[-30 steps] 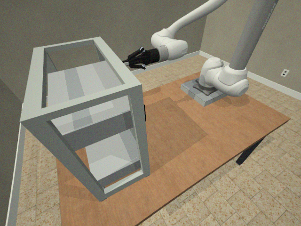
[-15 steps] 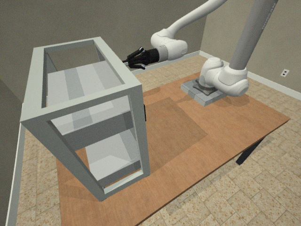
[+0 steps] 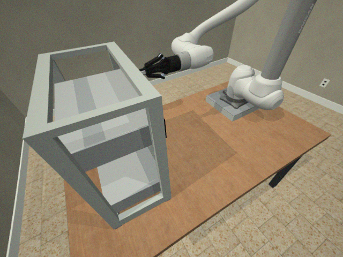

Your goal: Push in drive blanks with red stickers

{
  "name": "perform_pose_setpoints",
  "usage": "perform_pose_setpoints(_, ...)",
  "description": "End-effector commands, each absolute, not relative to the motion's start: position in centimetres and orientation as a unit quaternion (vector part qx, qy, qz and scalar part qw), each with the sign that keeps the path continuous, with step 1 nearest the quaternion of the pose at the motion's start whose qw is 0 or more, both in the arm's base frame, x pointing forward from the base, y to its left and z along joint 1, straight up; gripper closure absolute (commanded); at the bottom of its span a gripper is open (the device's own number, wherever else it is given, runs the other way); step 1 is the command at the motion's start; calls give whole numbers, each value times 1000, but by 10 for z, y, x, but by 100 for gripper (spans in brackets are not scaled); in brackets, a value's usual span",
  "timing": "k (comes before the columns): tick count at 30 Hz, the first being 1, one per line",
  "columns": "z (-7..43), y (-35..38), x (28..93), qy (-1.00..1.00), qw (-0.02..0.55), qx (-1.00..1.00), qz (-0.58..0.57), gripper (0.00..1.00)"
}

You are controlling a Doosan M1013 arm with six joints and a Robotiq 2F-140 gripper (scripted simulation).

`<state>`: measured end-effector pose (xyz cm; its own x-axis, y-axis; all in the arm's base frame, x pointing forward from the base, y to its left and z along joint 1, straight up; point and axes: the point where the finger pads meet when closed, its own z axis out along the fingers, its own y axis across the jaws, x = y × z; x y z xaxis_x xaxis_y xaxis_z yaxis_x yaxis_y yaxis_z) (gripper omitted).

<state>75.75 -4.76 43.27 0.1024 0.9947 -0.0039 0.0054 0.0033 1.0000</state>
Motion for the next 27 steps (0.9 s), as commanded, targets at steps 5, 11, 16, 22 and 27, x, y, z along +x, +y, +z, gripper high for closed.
perform_pose_setpoints(5, 435, -46, 763, 476, 525, 524, 472, 100)
perform_pose_setpoints(11, 435, -45, 765, 476, 525, 524, 472, 100)
perform_pose_setpoints(16, 435, -45, 765, 476, 525, 524, 472, 100)
perform_pose_setpoints(22, 434, -45, 766, 476, 525, 524, 472, 100)
perform_pose_setpoints(27, 434, -45, 768, 476, 525, 524, 472, 100)
